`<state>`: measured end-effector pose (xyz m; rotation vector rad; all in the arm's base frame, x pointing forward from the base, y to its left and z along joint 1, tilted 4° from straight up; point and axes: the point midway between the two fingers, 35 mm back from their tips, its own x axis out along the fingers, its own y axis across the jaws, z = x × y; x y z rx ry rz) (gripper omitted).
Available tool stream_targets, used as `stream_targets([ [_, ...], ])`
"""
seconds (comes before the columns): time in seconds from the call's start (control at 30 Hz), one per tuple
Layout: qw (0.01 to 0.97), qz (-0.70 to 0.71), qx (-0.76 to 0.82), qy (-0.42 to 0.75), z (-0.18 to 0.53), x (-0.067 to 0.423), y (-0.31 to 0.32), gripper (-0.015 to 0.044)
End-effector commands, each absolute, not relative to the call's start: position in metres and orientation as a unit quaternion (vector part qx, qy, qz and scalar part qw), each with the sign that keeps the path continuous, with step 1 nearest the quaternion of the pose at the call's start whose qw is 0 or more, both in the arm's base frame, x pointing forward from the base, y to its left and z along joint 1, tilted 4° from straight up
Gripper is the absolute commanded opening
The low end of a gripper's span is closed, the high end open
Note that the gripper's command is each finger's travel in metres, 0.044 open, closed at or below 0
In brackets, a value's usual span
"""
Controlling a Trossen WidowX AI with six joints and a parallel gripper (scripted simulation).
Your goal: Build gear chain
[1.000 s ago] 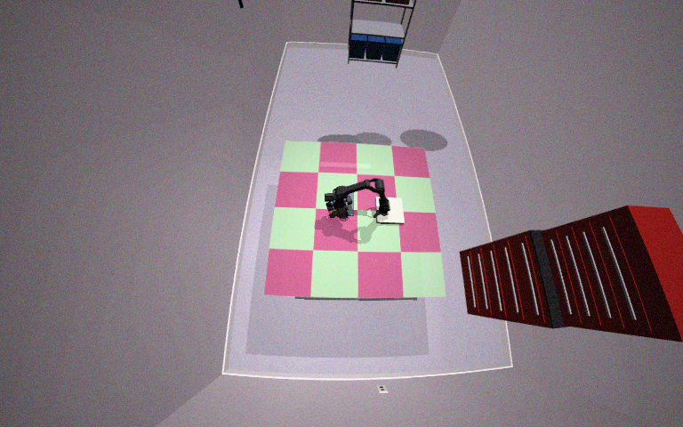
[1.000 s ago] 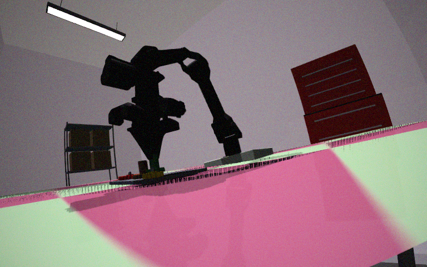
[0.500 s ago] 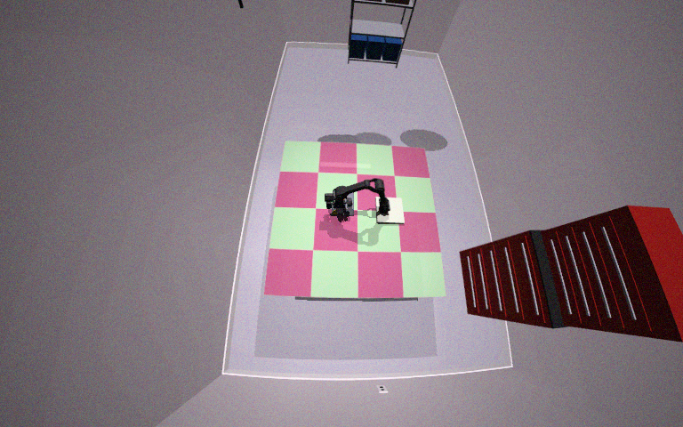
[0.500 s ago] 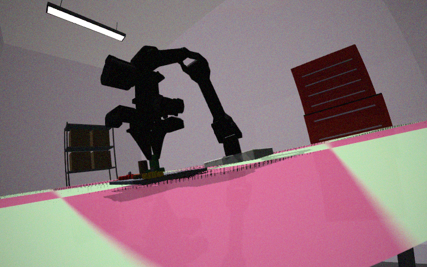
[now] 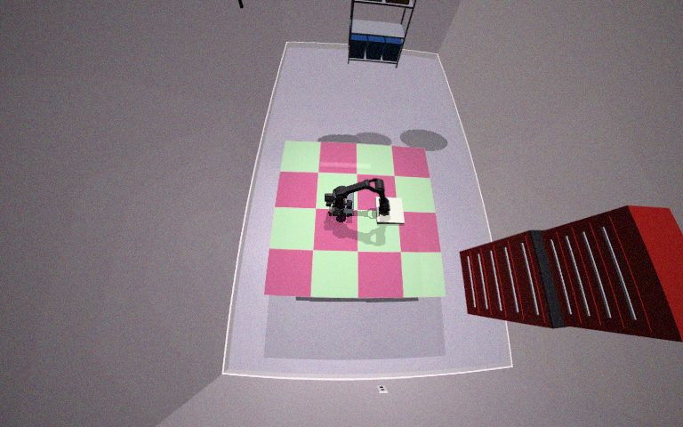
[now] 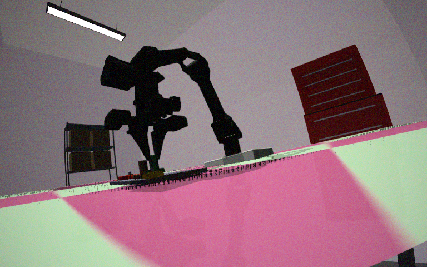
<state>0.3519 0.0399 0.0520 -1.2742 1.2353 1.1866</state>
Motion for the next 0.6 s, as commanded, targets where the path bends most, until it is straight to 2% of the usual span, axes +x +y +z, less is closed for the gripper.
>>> stream_targets([
  [0.0,0.468,0.498,-0.534,0.498,0.0502,0.3519,0.0398,0.0],
  [0.57,0.342,0.594,-0.622,0.378,0.0486,0.352,0.039,0.0],
])
